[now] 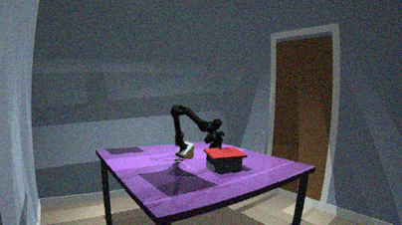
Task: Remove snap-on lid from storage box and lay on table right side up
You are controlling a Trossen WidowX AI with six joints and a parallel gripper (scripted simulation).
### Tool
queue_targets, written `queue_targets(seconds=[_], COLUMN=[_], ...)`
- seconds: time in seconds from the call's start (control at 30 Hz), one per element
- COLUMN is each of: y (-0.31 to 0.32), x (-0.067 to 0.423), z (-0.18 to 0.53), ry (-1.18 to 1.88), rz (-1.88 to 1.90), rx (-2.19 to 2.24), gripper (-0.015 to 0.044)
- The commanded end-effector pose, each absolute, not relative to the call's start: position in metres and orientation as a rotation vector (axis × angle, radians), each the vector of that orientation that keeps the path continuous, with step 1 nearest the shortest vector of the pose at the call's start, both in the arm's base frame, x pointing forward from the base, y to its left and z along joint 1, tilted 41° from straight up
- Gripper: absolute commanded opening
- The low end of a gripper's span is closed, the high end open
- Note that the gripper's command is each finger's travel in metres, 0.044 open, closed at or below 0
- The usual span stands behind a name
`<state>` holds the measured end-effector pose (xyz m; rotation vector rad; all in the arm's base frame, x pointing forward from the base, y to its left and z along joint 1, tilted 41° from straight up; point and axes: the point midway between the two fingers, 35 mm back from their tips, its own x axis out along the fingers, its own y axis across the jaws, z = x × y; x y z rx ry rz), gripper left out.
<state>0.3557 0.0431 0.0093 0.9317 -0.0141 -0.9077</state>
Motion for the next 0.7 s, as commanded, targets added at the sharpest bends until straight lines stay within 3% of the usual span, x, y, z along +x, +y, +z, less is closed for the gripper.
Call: queue_targets(seconds=[0.0, 0.67], y=[0.0419, 0.0463], x=[0.357, 0.3574], z=[0.0091, 0.0139], ry=[-0.011, -0.018], rz=[-0.91, -0.902], rx=[0.932, 0.934], gripper=[0.0, 0.0])
